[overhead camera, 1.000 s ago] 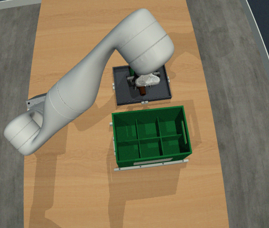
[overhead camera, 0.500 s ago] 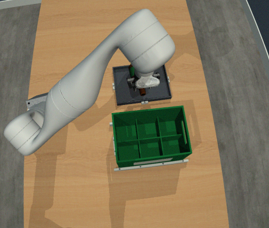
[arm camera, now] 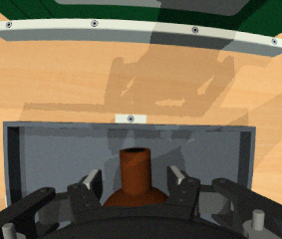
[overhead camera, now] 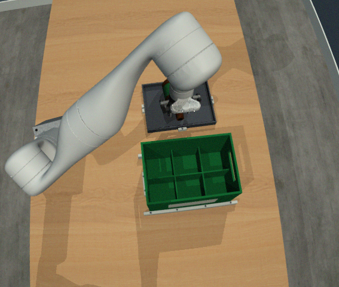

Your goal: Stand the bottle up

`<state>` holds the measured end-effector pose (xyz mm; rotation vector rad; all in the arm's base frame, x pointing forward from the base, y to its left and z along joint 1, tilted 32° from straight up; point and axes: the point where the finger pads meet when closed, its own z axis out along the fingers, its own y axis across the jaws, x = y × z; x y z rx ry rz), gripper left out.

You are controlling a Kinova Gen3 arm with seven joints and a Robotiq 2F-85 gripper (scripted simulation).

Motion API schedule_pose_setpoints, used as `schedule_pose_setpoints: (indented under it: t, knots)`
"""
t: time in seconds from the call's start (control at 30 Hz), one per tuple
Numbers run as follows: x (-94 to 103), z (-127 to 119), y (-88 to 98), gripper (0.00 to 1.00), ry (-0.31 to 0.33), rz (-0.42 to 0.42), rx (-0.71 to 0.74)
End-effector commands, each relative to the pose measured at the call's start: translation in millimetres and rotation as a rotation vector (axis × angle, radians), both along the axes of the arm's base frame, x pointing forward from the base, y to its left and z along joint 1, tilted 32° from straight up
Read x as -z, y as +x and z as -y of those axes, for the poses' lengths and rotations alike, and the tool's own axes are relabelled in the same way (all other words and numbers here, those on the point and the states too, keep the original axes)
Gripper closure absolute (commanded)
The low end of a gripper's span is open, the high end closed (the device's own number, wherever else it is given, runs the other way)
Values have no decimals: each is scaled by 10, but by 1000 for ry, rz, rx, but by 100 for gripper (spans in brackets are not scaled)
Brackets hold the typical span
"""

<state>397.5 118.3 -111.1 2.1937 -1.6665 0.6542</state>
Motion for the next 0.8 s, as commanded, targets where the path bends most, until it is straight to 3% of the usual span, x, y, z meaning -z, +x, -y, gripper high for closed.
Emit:
schedule_pose_setpoints:
  t: [0.0, 0.77]
  knots:
    - [24, 14, -4, 36, -2, -2, 0]
    - [51, 30, 1, 36, -2, -2, 0]
